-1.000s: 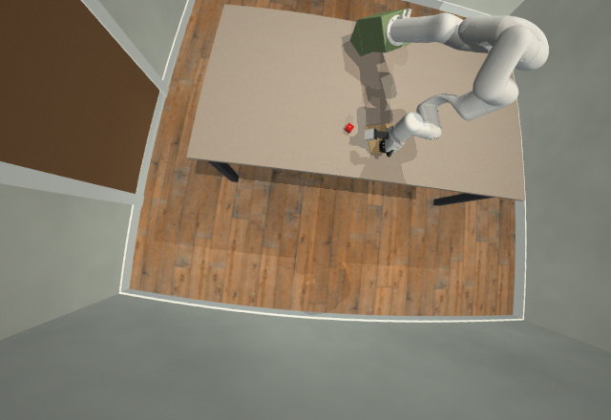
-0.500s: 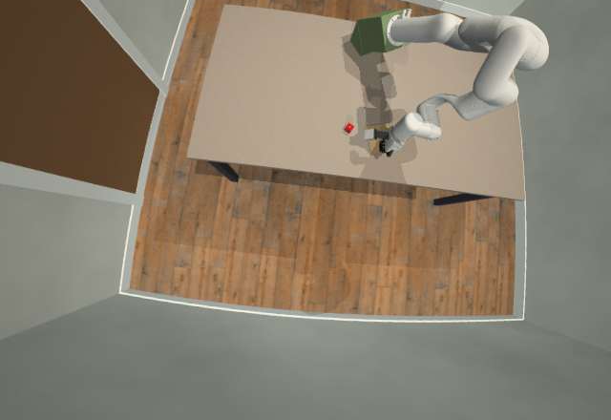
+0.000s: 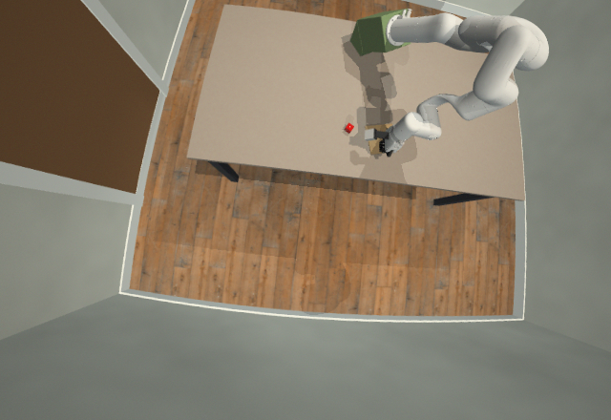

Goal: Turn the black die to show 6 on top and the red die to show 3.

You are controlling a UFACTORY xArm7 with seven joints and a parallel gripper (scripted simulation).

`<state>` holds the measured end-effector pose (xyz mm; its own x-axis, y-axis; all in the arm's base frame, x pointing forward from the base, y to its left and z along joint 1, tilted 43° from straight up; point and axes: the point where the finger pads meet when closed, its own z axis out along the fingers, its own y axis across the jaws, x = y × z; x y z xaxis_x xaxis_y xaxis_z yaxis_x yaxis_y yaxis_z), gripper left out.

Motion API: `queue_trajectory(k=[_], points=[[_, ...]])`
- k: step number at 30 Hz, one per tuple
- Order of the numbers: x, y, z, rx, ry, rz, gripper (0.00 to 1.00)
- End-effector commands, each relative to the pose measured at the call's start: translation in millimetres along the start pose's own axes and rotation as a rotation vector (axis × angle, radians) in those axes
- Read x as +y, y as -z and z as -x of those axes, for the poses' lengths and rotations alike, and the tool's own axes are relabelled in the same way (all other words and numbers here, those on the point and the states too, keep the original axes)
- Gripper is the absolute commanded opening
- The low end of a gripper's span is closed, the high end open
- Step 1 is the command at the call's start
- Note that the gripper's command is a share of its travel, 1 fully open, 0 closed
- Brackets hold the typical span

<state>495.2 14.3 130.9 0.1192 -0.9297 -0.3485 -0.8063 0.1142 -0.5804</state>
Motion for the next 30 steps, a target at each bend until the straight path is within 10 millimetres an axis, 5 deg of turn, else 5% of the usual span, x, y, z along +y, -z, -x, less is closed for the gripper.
queue_trajectory(k=[1,17,30], points=[[-1.2,0.8,-0.6,0.001,0.000,-0.003,0.27],[-1.2,0.8,-0.6,0.001,0.000,-0.003,0.47],[-1.2,1.7,-0.6,0.001,0.000,-0.003,0.47]])
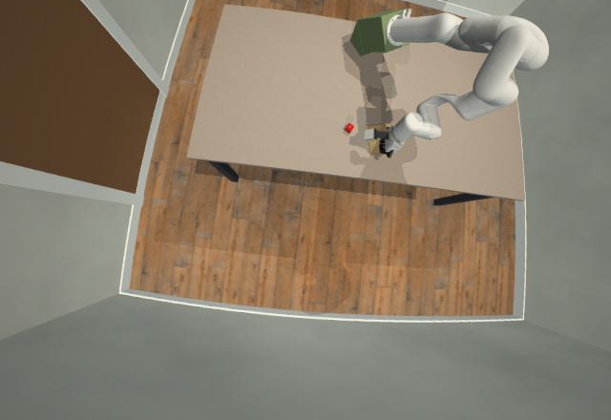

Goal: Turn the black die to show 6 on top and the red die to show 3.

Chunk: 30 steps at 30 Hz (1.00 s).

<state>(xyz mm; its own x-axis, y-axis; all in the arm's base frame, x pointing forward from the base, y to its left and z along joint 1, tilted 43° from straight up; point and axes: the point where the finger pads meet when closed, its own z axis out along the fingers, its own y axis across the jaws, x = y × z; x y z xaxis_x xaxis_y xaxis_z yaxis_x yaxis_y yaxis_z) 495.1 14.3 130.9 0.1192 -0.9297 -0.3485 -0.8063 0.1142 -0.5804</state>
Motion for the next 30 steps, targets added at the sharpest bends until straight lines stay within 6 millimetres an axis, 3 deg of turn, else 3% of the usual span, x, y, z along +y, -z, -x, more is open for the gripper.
queue_trajectory(k=[1,7,21,30], points=[[-1.2,2.8,-0.6,0.001,0.000,-0.003,0.47],[-1.2,13.0,-0.6,0.001,0.000,-0.003,0.47],[-1.0,80.0,-0.5,0.001,0.000,-0.003,0.47],[-0.9,90.8,-0.5,0.001,0.000,-0.003,0.47]])
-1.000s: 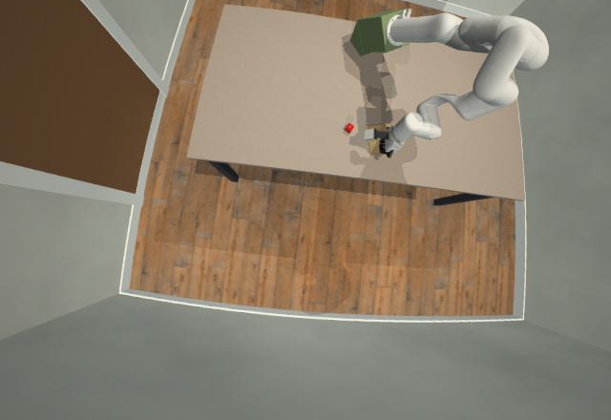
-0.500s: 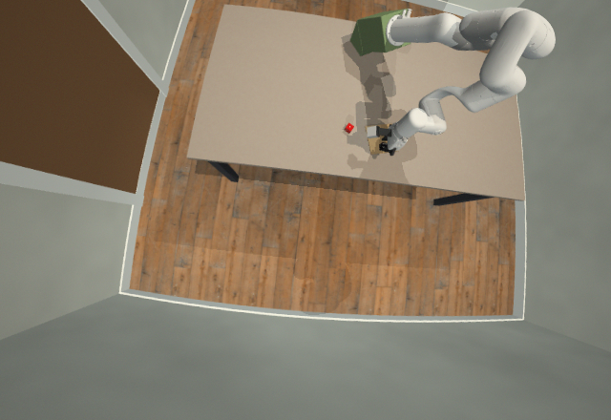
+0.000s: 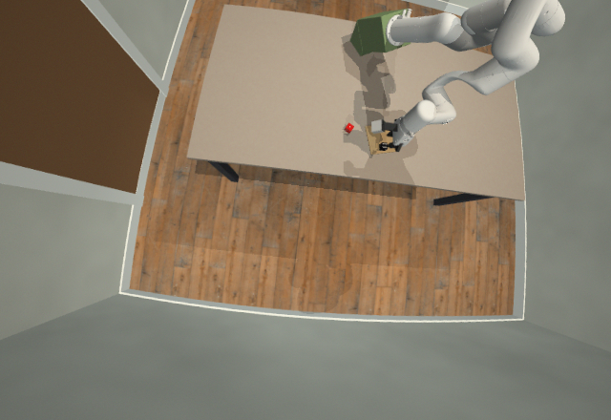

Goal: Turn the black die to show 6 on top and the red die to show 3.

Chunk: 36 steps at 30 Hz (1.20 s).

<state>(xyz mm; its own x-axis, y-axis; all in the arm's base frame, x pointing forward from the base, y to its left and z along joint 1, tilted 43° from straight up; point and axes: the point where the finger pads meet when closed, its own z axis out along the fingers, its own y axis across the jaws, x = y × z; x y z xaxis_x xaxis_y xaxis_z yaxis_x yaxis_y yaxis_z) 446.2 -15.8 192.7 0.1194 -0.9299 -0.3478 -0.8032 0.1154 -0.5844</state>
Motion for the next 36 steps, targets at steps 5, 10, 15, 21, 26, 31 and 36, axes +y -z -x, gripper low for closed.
queue_trajectory(k=[5,10,15,21,26,31,36], points=[[-1.1,6.4,0.0,0.001,-0.001,0.002,1.00],[-1.1,6.4,0.0,0.001,-0.001,0.002,1.00],[-1.1,6.4,0.0,0.001,-0.001,0.002,1.00],[-1.1,6.4,0.0,0.001,-0.001,0.002,1.00],[20.0,-2.3,-49.6,-0.010,-0.179,0.026,1.00],[43.2,-5.6,-98.5,-0.013,-0.350,0.028,1.00],[68.9,-3.5,-147.6,-0.004,-0.513,0.011,1.00]])
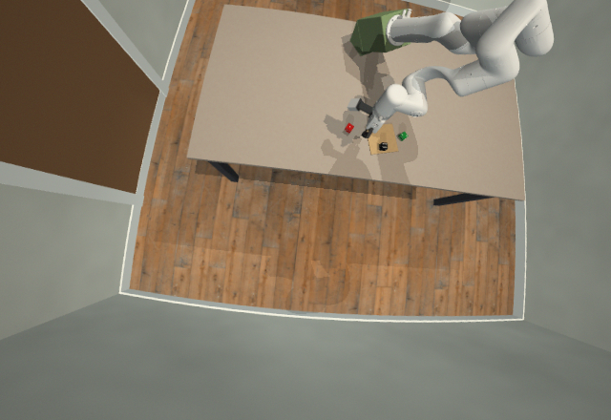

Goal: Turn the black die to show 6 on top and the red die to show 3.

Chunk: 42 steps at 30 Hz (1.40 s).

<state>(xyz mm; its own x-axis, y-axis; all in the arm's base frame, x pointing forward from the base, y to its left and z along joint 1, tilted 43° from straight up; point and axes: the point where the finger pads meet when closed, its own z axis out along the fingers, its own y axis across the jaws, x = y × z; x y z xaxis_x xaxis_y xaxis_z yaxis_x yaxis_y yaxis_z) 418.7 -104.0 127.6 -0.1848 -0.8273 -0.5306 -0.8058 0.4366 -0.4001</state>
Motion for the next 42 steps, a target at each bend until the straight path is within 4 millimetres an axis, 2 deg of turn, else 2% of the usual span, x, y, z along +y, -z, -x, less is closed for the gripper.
queue_trajectory(k=[1,2,3,4,5,42], points=[[1.3,-2.7,-53.4,-0.010,-0.151,-0.014,1.00],[1.3,-2.7,-53.4,-0.010,-0.151,-0.014,1.00],[3.0,-1.5,-65.3,-0.008,-0.184,-0.021,1.00],[3.3,-1.3,-67.5,-0.008,-0.190,-0.022,1.00],[3.3,-1.3,-67.5,-0.008,-0.190,-0.022,0.47],[3.3,-1.3,-67.5,-0.008,-0.190,-0.022,0.47]])
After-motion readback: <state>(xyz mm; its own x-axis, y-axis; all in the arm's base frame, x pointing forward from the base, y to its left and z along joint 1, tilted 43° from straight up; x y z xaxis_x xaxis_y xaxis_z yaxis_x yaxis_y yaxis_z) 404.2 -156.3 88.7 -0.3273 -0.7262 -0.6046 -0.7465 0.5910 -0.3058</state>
